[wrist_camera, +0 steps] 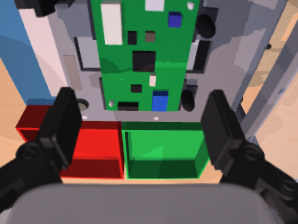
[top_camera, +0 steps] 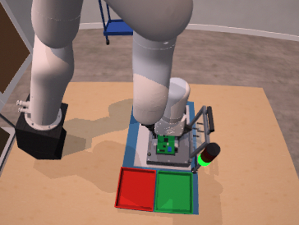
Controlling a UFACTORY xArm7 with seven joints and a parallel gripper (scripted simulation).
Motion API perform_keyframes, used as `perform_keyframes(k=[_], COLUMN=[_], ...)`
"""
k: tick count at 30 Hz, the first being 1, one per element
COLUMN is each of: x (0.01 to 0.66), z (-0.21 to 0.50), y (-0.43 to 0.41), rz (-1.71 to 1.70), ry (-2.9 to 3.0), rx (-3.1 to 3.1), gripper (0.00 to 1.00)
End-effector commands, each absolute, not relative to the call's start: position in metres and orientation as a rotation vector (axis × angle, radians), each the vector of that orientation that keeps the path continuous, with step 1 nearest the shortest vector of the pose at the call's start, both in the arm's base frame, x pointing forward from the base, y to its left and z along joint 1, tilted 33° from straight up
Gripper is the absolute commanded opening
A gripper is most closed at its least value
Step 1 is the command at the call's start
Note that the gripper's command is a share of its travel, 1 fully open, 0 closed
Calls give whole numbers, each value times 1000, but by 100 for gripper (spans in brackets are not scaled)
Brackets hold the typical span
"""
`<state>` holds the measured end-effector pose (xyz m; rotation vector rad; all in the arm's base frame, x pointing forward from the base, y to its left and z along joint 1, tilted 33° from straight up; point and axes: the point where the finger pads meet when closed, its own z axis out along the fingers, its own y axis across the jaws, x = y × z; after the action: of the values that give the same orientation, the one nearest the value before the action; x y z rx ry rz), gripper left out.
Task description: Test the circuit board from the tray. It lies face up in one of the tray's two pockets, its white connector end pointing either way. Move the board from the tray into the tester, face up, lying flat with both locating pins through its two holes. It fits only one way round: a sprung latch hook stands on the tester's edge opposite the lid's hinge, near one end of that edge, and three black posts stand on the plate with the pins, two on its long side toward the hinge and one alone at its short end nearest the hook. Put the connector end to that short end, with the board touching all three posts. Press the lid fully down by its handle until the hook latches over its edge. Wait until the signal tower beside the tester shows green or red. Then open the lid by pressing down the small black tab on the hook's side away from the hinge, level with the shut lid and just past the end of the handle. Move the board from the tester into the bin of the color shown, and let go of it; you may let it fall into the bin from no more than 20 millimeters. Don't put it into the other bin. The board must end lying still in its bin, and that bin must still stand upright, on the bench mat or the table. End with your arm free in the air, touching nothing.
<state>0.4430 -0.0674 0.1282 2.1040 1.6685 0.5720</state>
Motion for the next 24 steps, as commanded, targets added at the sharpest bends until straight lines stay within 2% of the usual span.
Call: perform_keyframes(k=[1,24], x=[451,469], z=[119,92], y=[-68,-70], rz=[579,578], ry=[1670,1670], rx=[2103,2103], gripper=[100,100])
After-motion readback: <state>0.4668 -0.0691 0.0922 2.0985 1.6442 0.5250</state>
